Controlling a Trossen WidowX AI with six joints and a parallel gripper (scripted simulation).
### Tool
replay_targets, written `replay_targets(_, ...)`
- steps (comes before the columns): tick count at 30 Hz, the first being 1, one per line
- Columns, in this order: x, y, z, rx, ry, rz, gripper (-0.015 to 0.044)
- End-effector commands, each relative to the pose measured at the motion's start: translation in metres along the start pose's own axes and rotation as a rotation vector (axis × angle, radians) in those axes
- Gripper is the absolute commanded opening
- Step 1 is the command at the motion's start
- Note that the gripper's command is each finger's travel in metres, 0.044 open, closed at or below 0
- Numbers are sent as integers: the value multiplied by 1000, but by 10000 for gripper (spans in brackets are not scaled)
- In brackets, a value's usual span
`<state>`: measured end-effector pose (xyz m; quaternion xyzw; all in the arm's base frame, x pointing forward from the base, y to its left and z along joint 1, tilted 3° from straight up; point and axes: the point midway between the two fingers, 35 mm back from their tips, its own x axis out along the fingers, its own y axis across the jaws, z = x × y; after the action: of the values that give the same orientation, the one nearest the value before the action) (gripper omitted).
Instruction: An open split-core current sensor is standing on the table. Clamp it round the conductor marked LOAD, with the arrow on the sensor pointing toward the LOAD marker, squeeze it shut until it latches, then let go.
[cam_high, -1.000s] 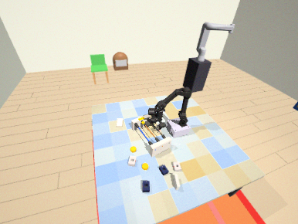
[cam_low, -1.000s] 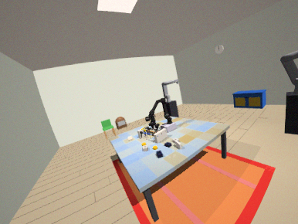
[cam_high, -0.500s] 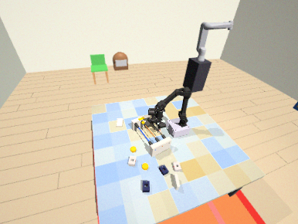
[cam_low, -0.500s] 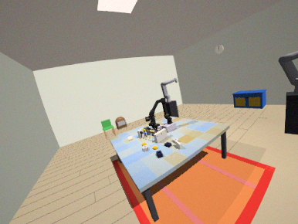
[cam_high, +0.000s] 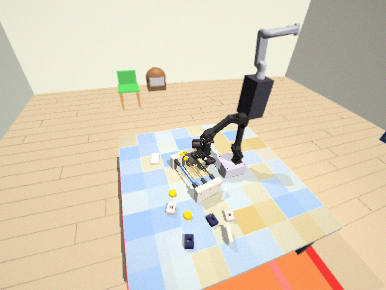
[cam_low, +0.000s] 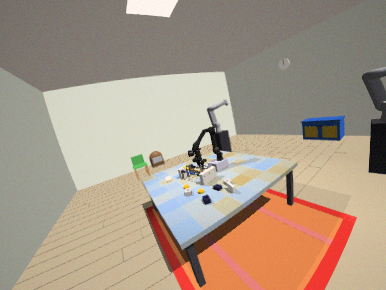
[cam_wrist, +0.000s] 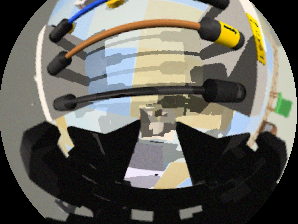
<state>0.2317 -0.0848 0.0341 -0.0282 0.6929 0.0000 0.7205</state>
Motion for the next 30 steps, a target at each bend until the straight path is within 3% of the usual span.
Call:
replay_targets(1,-28,-3,7,2,-25,-12,0)
replay_targets(14,-103,0,-2,-1,-17,-10,0)
replay_targets(21,-104,0,0,30,-17,-10,0)
replay_targets(30,-106,0,21,294,-20,-7,0)
